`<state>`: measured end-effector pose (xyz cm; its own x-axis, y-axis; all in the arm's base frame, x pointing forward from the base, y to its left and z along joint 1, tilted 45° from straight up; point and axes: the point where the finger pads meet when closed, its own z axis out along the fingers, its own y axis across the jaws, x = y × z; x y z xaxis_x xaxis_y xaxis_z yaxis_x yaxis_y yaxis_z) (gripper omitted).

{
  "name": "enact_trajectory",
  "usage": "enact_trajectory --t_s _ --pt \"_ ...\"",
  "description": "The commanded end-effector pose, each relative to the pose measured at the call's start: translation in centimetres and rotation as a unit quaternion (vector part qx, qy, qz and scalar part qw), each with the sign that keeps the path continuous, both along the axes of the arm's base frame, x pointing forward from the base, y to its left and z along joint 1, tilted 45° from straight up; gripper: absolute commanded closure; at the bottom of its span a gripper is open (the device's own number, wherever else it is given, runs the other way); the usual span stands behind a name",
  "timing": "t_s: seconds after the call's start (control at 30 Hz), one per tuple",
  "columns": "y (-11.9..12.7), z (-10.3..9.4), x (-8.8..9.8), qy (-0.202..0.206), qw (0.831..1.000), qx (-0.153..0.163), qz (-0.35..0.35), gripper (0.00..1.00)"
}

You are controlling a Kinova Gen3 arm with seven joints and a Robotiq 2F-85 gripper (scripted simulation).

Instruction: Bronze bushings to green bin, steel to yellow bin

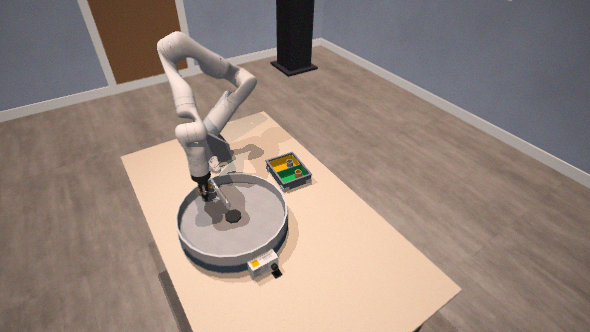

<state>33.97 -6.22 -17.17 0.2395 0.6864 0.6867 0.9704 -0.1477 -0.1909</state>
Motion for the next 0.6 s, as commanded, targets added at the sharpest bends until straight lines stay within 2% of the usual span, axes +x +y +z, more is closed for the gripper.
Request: enact_trajectory --t_s 0.0,0.57 --pt "-0.10 0.03 0.05 0.000 1.000 -0.001 -0.001 1.00" --pt "-0.23 0.13 0.06 0.000 1.000 -0.001 -0.001 1.00"
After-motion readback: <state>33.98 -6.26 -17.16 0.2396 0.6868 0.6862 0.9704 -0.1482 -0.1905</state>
